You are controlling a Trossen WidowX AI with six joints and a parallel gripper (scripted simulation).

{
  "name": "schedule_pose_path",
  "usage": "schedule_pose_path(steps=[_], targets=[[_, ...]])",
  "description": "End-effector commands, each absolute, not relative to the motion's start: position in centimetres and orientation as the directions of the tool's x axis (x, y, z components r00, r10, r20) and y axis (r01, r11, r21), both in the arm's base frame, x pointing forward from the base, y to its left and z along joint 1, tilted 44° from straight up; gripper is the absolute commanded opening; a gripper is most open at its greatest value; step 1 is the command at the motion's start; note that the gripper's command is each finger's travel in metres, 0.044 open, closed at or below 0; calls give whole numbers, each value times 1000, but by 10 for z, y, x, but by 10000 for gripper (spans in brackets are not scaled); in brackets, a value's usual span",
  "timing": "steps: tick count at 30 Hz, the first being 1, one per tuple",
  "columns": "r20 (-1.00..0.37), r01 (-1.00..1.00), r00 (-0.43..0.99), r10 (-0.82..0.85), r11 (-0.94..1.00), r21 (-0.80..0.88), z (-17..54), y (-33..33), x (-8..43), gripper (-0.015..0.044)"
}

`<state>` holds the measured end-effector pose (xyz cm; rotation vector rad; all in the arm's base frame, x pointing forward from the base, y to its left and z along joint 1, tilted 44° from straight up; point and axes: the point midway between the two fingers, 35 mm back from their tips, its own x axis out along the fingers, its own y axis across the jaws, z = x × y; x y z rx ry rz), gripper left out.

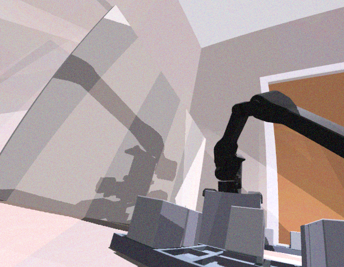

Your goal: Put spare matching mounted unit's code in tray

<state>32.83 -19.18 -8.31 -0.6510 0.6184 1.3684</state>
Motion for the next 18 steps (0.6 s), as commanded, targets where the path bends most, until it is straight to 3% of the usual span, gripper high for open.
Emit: schedule_pose_path(steps=[1, 18], targets=[[-728, -994, 104, 678, 91, -57, -85, -189, 328, 0], [-727, -994, 104, 678, 91, -57, -94, -180, 328, 0]])
